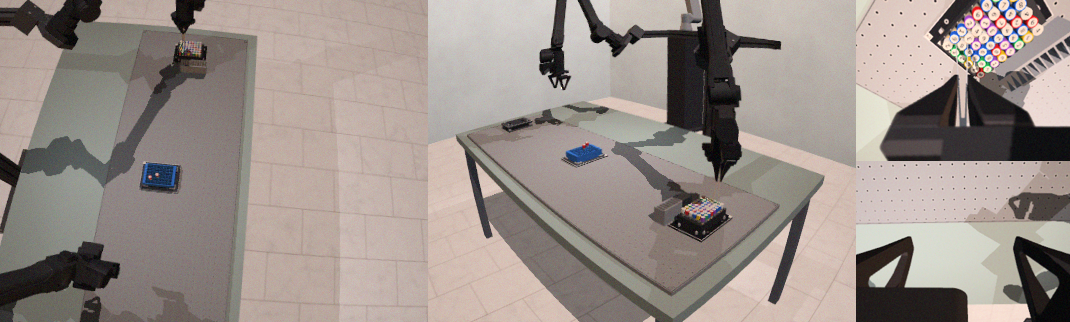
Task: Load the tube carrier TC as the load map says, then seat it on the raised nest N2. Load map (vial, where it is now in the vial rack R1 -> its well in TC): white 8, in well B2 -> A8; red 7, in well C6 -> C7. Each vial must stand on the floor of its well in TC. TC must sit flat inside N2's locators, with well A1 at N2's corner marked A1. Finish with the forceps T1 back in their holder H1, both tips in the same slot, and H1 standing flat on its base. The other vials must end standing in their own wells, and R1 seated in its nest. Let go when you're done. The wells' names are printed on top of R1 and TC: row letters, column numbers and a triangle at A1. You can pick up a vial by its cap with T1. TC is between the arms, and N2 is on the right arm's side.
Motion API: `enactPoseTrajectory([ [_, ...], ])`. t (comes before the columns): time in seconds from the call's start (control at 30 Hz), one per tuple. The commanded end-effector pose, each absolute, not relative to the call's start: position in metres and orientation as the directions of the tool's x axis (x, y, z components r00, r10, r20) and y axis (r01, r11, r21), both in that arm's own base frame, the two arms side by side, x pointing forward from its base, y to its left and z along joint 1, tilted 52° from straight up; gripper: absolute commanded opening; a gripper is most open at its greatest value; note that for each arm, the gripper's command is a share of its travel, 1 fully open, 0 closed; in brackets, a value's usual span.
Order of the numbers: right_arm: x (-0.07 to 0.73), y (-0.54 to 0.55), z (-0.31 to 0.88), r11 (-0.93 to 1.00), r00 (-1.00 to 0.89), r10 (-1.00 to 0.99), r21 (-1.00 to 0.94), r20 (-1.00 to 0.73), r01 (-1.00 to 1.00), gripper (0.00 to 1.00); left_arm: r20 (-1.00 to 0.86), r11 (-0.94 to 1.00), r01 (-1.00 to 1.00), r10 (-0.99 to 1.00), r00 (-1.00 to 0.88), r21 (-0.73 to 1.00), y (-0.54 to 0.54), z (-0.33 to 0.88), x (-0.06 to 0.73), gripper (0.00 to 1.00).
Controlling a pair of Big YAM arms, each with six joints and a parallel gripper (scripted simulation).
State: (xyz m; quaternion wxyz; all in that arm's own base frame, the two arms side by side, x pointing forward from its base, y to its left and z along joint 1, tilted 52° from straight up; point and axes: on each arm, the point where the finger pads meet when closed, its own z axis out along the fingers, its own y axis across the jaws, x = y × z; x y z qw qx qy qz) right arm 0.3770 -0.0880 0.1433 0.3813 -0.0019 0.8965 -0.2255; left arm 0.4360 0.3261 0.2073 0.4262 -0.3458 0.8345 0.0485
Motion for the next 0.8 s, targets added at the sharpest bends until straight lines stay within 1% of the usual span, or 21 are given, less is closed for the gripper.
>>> enactPoseTrajectory([
  [0.0, 0.3791, -0.0874, 0.1477, 0.896, -0.708, -0.190, -0.415, -0.680, 0.158, 1.00, -0.745, 0.758, -0.615, -0.536, -0.397, -0.218, 0.3271, 0.2073, 0.4467, 0.11],
  [0.5, 0.3791, -0.0874, 0.1477, 0.896, -0.708, -0.190, -0.415, -0.680, 0.158, 1.00, -0.751, 0.759, -0.613, -0.532, -0.392, -0.218, 0.3280, 0.2089, 0.4480, 0.11],
  [0.57, 0.3791, -0.0874, 0.1477, 0.896, -0.708, -0.190, -0.415, -0.680, 0.158, 1.00, -0.751, 0.759, -0.613, -0.532, -0.392, -0.218, 0.3280, 0.2089, 0.4480, 0.09],
  [0.77, 0.3791, -0.0874, 0.1477, 0.896, -0.708, -0.190, -0.415, -0.680, 0.158, 1.00, -0.751, 0.759, -0.613, -0.532, -0.392, -0.218, 0.3280, 0.2089, 0.4480, 0.09],
])
